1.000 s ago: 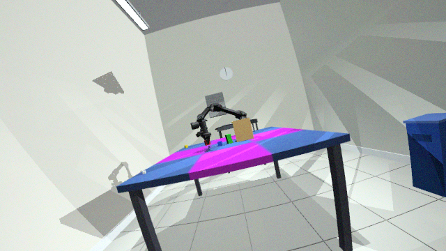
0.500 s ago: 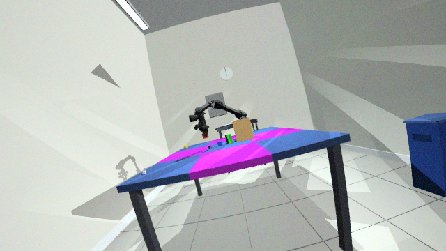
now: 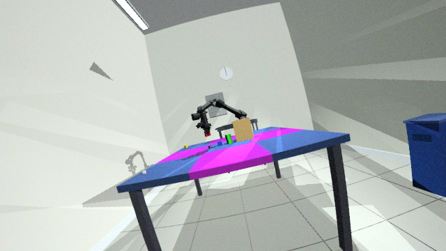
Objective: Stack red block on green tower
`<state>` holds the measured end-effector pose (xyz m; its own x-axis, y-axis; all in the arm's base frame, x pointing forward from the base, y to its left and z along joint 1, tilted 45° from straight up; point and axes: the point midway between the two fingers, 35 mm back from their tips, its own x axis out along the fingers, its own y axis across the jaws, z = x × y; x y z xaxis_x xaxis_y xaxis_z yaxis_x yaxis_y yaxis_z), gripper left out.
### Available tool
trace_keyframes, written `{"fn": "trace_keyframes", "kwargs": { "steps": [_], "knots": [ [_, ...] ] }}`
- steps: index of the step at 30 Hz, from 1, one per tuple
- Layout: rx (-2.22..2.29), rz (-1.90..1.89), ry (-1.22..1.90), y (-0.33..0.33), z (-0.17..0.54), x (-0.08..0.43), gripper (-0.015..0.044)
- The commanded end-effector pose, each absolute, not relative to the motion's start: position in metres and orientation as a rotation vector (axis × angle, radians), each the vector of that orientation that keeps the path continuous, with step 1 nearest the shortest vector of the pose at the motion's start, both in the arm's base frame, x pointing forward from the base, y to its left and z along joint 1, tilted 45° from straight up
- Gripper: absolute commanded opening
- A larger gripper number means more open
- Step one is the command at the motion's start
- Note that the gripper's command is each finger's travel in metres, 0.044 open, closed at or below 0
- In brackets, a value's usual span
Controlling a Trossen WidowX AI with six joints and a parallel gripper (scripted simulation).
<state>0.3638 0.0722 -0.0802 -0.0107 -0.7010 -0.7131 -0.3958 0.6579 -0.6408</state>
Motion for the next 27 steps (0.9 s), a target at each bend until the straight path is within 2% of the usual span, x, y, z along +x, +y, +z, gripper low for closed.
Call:
{"fn": "trace_keyframes", "kwargs": {
  "steps": [1,27],
  "knots": [
    [-0.913,-0.303,1.630,0.067,-0.069,0.355,0.0000],
    [-0.917,-0.303,1.636,0.025,-0.021,0.279,0.0000]
  ]
}}
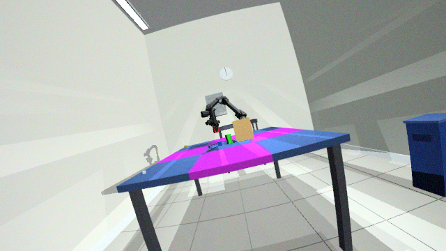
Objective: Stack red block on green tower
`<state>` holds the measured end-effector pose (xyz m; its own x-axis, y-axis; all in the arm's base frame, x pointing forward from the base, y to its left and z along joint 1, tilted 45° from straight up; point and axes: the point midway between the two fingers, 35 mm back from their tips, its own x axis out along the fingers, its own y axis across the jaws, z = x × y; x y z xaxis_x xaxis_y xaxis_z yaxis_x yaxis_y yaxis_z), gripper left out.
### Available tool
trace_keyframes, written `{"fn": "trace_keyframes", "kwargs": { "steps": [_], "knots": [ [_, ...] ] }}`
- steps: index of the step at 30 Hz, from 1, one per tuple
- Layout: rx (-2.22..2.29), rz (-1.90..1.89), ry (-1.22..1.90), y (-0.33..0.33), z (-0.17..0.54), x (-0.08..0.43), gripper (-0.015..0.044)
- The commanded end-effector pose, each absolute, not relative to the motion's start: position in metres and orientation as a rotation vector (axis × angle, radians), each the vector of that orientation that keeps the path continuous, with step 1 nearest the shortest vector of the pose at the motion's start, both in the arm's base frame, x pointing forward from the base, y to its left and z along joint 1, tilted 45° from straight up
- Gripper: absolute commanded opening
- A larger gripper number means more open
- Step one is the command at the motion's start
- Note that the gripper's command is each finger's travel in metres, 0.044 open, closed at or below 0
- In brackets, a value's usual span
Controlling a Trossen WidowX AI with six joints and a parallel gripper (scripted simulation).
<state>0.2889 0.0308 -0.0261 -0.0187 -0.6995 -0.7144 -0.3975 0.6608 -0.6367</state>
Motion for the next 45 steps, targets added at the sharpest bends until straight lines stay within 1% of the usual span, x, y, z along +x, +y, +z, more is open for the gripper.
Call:
{"fn": "trace_keyframes", "kwargs": {
  "steps": [1,25,45],
  "knots": [
    [-0.917,-0.303,1.636,0.024,-0.019,0.275,0.0000],
    [-0.921,-0.303,1.641,-0.016,-0.002,0.191,0.0000],
    [-0.922,-0.305,1.641,-0.037,-0.023,0.191,0.0000]
  ]
}}
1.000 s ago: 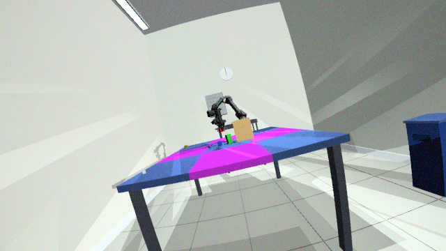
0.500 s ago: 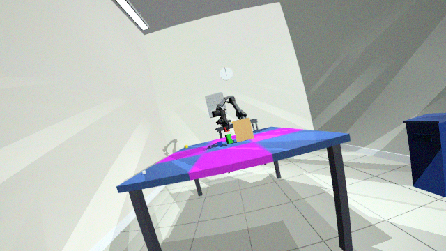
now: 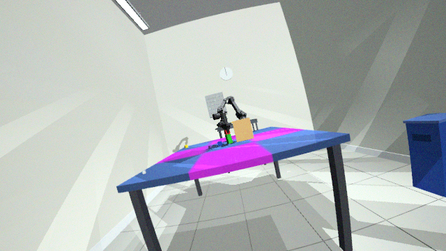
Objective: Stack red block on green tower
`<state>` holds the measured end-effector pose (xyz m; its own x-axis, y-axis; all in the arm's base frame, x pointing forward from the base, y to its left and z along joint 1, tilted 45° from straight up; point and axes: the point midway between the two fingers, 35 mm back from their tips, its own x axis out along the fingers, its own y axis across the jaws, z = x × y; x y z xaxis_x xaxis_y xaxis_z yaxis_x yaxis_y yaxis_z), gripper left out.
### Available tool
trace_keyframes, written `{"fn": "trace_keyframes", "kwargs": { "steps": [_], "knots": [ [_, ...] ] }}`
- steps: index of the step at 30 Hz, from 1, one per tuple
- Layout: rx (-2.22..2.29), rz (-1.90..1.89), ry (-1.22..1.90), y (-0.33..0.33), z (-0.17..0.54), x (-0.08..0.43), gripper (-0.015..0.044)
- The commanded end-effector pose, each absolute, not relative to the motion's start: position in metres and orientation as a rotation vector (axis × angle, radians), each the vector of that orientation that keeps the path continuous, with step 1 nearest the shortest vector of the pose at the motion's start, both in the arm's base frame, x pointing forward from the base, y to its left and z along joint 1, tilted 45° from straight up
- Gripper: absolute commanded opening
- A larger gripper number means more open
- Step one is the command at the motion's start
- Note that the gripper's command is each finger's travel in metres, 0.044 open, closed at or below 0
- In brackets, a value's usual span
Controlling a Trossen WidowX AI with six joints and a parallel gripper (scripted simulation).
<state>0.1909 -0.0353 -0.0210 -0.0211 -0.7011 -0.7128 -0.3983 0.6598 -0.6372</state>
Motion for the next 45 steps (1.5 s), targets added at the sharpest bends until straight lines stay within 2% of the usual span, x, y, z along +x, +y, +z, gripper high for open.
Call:
{"fn": "trace_keyframes", "kwargs": {
  "steps": [1,26,42,43,45],
  "knots": [
    [-0.922,-0.305,1.641,-0.0374,-0.0229,0.1908,0.0000],
    [-0.922,-0.304,1.641,-0.0365,-0.0221,0.1909,0.0000],
    [-0.917,-0.304,1.642,-0.0374,-0.0235,0.1906,0.0420],
    [-0.917,-0.304,1.642,-0.0374,-0.0235,0.1906,0.0440],
    [-0.917,-0.304,1.642,-0.0374,-0.0235,0.1906,0.0440]
  ]
}}
